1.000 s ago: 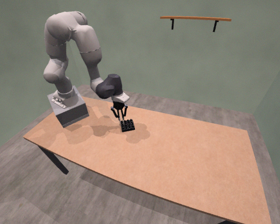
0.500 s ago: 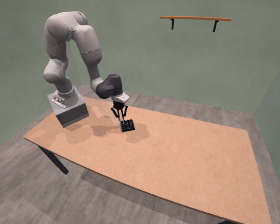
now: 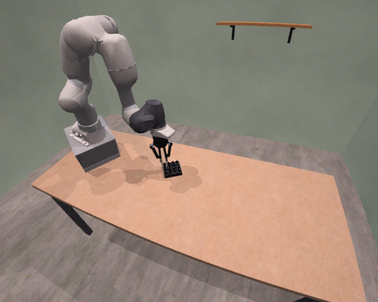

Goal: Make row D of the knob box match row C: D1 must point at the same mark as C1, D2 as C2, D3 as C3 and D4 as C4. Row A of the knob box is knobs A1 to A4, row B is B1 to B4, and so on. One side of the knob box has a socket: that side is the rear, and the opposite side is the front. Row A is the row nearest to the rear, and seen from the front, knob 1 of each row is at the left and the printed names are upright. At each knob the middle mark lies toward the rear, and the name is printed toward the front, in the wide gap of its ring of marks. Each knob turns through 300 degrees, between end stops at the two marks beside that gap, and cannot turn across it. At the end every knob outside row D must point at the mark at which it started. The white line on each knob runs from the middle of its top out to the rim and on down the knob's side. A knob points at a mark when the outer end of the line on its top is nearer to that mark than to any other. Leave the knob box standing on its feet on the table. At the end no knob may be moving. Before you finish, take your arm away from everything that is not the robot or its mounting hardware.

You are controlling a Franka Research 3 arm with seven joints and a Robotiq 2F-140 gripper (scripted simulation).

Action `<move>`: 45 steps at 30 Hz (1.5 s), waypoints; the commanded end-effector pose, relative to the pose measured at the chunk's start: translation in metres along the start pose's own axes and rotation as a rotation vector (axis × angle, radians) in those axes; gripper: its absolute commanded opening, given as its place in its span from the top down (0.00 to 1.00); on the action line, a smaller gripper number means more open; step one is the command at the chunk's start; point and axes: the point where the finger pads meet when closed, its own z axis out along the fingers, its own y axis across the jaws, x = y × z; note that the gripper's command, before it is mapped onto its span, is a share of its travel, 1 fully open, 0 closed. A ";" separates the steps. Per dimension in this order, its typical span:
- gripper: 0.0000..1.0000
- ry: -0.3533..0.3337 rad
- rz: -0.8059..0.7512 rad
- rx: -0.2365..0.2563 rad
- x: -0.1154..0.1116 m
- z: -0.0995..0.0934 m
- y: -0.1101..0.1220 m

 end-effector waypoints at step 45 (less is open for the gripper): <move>0.88 0.000 0.004 0.001 0.000 0.012 -0.001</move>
